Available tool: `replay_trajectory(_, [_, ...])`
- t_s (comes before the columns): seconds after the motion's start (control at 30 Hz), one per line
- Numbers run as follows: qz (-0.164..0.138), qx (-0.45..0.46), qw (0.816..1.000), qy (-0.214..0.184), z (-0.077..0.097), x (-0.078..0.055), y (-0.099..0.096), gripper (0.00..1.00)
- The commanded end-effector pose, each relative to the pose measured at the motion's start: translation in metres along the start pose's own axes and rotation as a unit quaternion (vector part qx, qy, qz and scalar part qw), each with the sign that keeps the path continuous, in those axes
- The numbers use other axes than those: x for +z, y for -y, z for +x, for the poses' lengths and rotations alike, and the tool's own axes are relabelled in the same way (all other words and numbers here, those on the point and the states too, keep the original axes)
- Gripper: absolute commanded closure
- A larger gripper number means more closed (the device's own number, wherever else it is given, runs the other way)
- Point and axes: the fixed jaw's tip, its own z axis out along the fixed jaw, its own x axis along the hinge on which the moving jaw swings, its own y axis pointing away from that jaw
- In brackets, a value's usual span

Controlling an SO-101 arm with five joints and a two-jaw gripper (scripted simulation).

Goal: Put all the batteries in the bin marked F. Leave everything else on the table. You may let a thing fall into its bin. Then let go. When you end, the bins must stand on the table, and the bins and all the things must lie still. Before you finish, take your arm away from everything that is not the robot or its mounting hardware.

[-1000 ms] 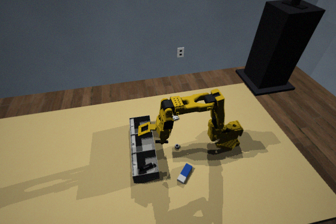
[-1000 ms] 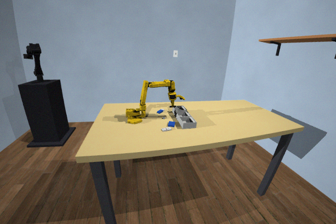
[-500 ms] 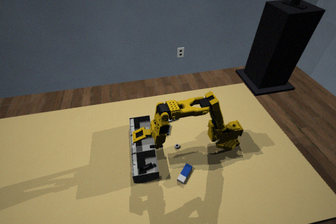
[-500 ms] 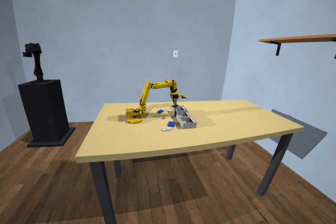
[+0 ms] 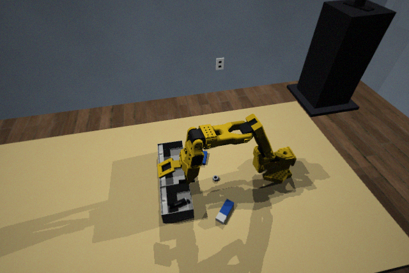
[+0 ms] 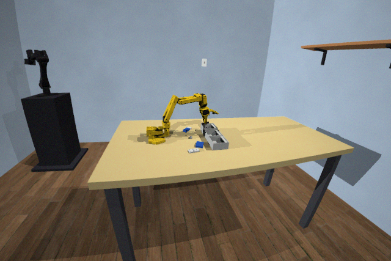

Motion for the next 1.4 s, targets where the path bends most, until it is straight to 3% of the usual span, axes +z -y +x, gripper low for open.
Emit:
replay_trajectory(0.0, [-0.007,-0.030,0.999,0.037,-0.015,-0.010,-0.009,1.00])
replay_trajectory(0.43, [-0.012,-0.083,0.994,0.067,-0.031,-0.006,-0.021,1.00])
replay_trajectory(1.23, [-0.012,-0.087,0.994,0.069,-0.032,-0.006,-0.022,1.00])
replay_trajectory(1.27, [-0.017,-0.108,0.989,0.101,-0.038,-0.016,-0.030,1.00])
replay_trajectory(1.37, [-0.017,-0.108,0.989,0.101,-0.038,-0.016,-0.030,1.00])
